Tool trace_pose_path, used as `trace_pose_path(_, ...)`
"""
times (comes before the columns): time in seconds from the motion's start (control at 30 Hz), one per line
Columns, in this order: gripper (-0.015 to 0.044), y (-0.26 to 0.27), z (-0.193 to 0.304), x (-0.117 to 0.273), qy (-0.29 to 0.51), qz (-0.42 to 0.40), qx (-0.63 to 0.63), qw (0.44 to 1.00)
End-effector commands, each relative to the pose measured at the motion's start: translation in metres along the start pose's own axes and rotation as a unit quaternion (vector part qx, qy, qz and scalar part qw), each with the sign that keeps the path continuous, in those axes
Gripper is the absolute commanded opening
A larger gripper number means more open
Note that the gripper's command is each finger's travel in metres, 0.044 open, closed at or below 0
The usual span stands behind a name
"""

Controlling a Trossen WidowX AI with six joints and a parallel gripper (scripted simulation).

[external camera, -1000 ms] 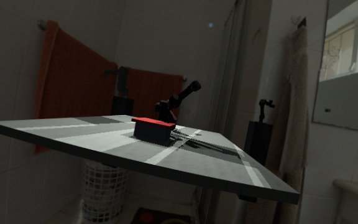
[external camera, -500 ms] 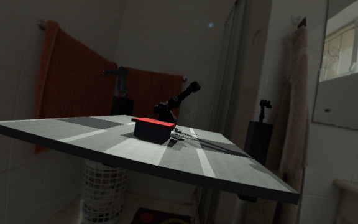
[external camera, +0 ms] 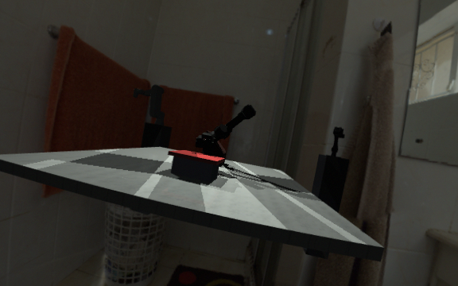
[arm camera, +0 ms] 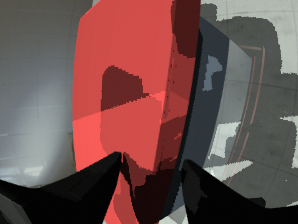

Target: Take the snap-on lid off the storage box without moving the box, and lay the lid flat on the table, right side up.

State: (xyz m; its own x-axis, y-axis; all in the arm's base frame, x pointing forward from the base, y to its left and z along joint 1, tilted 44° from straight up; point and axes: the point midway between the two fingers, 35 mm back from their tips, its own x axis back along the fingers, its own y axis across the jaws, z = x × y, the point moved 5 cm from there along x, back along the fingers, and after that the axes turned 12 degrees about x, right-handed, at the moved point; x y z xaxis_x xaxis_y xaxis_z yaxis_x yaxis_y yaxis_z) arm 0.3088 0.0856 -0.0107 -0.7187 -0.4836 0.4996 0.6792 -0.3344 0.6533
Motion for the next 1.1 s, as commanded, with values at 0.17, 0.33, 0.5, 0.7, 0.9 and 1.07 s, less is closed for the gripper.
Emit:
trace_pose_path(0.17, 0.0122, 0.0012, -0.0002, -0.0016, -0.001, -0.003, -0.003, 1.000)
trace_pose_path(0.33, 0.0030, 0.0012, -0.0002, -0.0016, -0.001, -0.003, -0.003, 1.000)
trace_pose_path(0.5, 0.0000, 0.0016, -0.0002, -0.0009, -0.001, -0.003, 0.000, 1.000)
trace_pose_path(0.7, 0.0000, 0.0025, -0.0004, -0.0002, -0.001, -0.003, 0.000, 1.000)
trace_pose_path(0.9, 0.0000, 0.0033, -0.0006, 0.0006, -0.001, -0.003, 0.000, 1.000)
trace_pose_path(1.07, 0.0000, 0.0041, -0.0007, 0.0013, -0.001, -0.003, 0.000, 1.000)
